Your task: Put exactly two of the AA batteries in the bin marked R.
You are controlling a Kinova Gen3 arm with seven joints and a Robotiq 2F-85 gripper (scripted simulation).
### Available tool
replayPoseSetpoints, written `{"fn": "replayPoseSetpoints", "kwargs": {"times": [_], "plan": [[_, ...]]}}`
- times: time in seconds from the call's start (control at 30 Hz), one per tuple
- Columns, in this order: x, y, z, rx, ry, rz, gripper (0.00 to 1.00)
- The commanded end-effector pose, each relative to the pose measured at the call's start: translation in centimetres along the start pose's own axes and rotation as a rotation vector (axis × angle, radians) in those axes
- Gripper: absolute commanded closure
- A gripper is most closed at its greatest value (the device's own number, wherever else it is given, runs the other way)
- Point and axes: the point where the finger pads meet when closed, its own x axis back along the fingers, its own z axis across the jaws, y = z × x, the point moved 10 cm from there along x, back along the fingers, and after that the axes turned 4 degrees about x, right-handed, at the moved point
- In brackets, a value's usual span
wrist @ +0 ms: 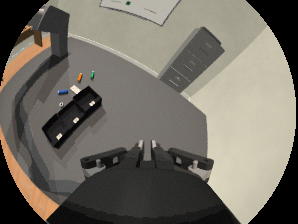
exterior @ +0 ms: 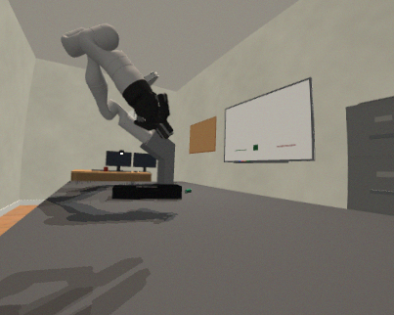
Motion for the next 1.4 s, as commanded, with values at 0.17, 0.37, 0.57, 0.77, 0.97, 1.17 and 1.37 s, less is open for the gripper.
{"fn": "replayPoseSetpoints", "kwargs": {"times": [0.17, 0.37, 0.57, 0.77, 0.97, 1.17, 1.37], "plan": [[-1.4, -4.5, 0.6, 0.108, -0.079, 0.009, 0.91], [-2.4, -7.9, 0.2, 0.201, -0.148, 0.02, 0.91], [-3.5, -11.5, -0.7, 0.218, -0.164, 0.018, 0.91], [-4.1, -14.1, -1.2, 0.348, -0.259, 0.027, 0.91], [-4.8, -17.1, -2.5, 0.372, -0.284, 0.018, 0.91], [-5.5, -20.6, -4.0, 0.451, -0.329, 0.011, 0.91], [-5.7, -22.9, -5.3, 0.584, -0.422, 0.001, 0.91]]}}
